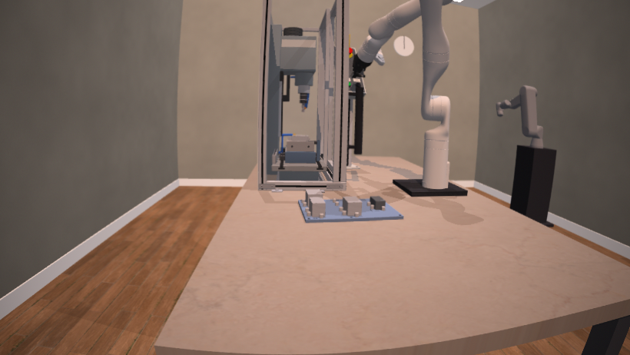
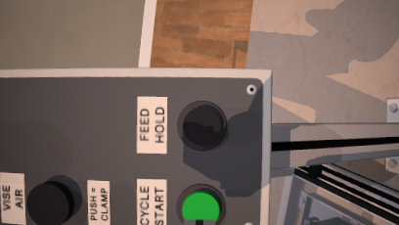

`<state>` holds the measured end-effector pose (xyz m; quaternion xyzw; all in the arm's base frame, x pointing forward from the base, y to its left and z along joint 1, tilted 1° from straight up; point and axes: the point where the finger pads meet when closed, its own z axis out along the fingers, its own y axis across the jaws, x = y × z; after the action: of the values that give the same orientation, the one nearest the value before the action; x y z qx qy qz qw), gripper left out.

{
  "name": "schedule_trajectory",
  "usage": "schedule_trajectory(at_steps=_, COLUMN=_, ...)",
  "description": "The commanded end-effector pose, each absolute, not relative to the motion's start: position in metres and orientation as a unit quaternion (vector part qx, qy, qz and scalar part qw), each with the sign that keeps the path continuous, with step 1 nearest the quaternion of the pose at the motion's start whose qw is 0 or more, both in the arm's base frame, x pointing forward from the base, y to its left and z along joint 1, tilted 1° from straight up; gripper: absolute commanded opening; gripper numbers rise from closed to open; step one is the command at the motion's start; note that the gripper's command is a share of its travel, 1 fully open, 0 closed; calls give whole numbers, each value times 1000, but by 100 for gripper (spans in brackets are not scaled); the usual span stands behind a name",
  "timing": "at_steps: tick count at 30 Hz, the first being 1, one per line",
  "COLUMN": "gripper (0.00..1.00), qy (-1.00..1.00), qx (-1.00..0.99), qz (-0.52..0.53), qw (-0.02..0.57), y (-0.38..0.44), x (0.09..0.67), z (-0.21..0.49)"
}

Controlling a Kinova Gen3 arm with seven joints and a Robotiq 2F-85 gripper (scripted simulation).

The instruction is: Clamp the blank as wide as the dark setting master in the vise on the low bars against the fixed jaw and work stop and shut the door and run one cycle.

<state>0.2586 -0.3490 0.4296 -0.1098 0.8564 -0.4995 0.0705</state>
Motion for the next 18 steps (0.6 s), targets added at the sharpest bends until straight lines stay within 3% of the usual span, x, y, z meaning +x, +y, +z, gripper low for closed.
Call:
schedule_trajectory(at_steps=1, gripper=10, qy=856, qx=-110, qz=-500, qw=71, y=-349, x=259, z=430)
schedule_trajectory(at_steps=18, gripper=10, qy=856, qx=-110, qz=-500, qw=71, y=-356, x=261, z=426)
